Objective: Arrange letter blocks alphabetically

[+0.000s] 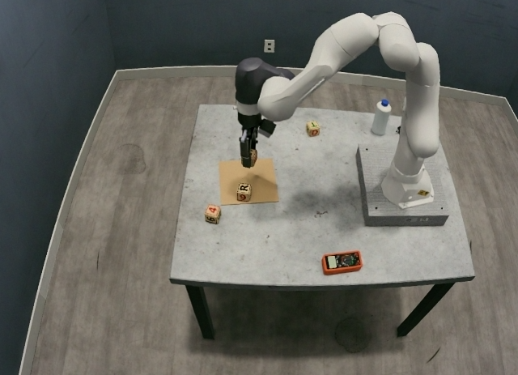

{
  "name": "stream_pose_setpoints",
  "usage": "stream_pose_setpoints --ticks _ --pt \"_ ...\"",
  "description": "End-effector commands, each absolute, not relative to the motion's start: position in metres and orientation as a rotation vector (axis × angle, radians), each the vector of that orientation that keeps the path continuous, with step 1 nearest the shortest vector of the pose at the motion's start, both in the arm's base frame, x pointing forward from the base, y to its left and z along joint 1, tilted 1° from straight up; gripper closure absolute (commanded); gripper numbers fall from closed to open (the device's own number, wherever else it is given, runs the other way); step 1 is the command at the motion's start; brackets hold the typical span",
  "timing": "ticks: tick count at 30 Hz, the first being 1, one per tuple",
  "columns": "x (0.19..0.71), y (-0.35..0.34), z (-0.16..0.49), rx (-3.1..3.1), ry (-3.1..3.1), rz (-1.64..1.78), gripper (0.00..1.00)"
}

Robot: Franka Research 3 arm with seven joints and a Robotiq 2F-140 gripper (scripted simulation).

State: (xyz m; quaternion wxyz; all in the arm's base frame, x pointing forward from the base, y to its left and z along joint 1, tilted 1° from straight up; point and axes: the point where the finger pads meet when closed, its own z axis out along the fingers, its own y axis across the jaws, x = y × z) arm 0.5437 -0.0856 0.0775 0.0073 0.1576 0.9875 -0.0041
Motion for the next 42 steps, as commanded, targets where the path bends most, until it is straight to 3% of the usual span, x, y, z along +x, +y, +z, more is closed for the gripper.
stream_pose_setpoints --ticks 1,42 --pt "0.5431 -0.0862 0.0765 0.277 3.119 -0.002 0.67" --pt "0.5450 -0.0853 0.0765 -0.526 3.088 -0.006 0.67"
